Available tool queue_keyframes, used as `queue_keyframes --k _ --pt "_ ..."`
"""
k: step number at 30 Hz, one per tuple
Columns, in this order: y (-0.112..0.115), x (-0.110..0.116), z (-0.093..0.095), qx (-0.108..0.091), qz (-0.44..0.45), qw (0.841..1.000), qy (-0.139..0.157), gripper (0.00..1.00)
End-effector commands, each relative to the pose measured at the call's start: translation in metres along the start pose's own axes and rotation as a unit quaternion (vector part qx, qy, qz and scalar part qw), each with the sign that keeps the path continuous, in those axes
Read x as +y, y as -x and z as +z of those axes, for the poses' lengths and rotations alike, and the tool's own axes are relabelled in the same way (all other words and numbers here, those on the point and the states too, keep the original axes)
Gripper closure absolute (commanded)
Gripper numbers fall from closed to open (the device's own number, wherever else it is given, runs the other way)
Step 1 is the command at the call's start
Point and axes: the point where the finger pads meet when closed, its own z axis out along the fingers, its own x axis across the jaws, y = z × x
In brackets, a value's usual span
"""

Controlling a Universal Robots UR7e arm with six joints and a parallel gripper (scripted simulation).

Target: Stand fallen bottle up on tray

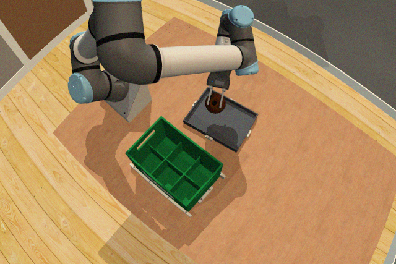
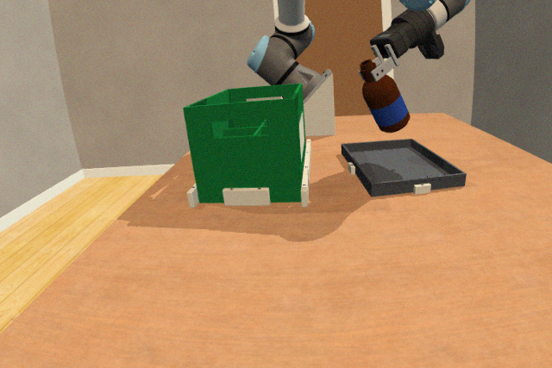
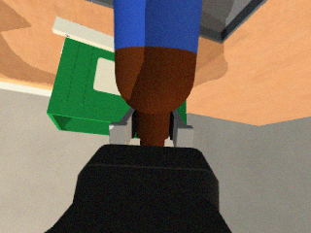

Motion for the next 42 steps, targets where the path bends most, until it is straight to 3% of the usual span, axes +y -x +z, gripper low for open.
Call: queue_keyframes --k 1,22,42 --pt "-0.0004 -0.0001 -0.0012 0.0 0.0 1.0 0.001 1.0" --pt "-0.0003 -0.0006 -0.001 -0.001 0.001 1.0 0.005 1.0" --pt "0.0015 -0.0025 0.0006 -0.006 0.0 0.998 0.059 1.0"
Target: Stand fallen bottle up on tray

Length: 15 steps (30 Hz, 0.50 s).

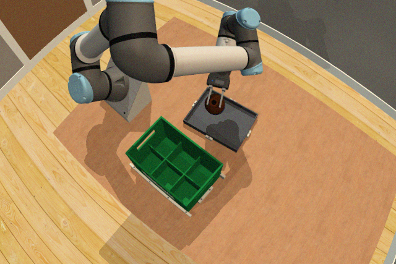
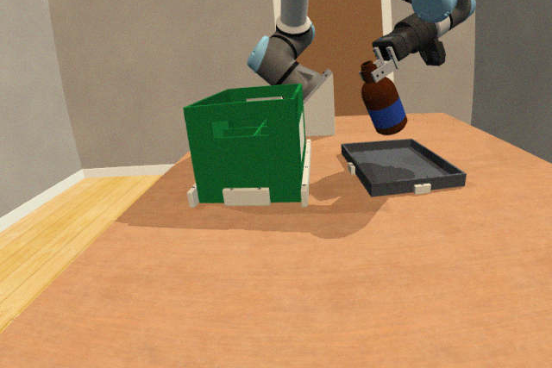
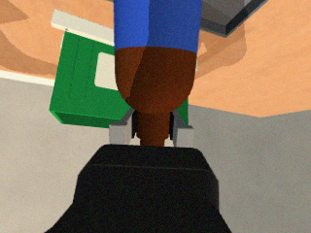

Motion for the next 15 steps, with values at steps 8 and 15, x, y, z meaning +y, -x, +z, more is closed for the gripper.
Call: queue_keyframes --k 8,15 --pt "-0.0015 0.0015 0.0003 0.002 0.002 0.999 0.044 1.0" --pt "-0.0021 0.0019 -0.0003 0.003 0.002 0.999 0.05 1.0"
